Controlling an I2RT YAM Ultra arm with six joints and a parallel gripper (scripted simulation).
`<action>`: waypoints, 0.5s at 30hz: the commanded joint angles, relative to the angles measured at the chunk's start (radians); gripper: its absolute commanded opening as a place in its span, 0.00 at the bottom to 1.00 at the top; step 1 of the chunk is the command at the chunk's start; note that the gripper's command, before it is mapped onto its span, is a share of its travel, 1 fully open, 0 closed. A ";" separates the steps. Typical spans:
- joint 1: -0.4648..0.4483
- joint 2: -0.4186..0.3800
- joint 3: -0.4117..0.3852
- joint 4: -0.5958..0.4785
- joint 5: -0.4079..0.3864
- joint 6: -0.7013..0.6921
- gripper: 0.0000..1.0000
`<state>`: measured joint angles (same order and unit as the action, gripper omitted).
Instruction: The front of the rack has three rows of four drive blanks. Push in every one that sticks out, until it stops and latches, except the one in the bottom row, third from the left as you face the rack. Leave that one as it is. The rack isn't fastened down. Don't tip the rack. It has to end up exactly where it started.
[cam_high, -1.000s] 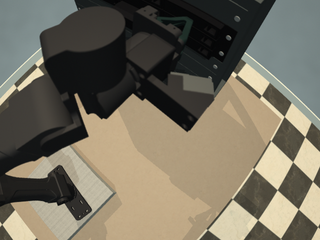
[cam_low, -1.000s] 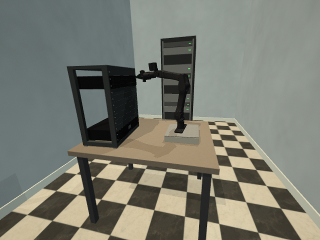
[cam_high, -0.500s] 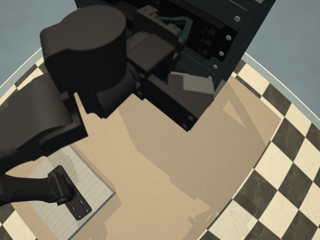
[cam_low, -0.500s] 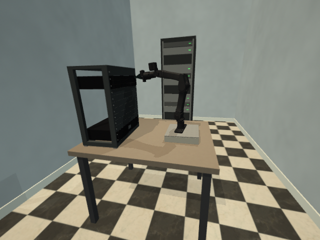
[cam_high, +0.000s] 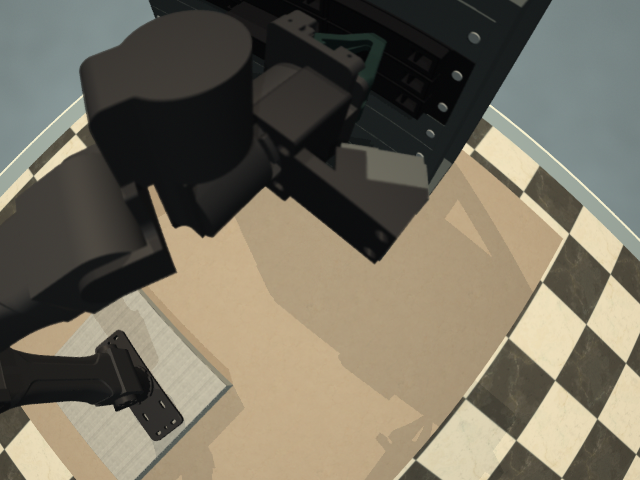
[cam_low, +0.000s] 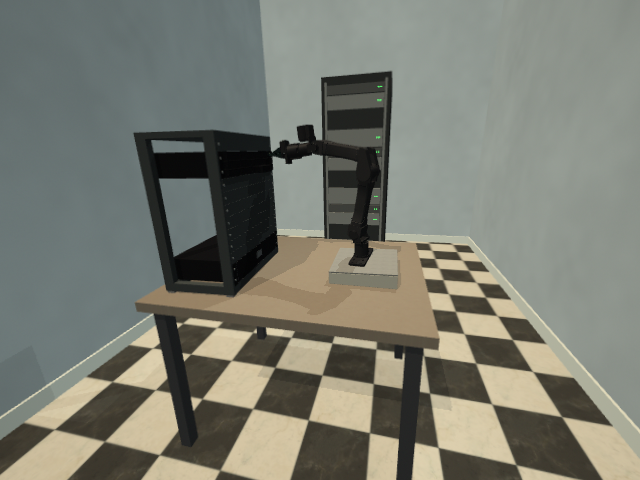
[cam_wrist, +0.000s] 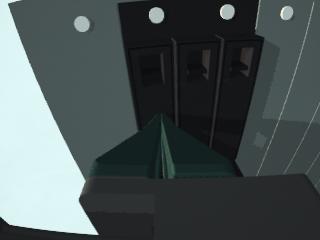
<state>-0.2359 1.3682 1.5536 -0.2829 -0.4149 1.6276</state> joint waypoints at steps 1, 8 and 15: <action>0.017 0.006 0.055 0.094 0.015 -0.014 0.00; -0.036 -0.090 -0.021 0.063 -0.028 -0.019 0.00; -0.162 -0.259 -0.116 -0.029 -0.151 -0.005 0.00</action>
<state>-0.3531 1.1744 1.4681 -0.2733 -0.4923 1.6249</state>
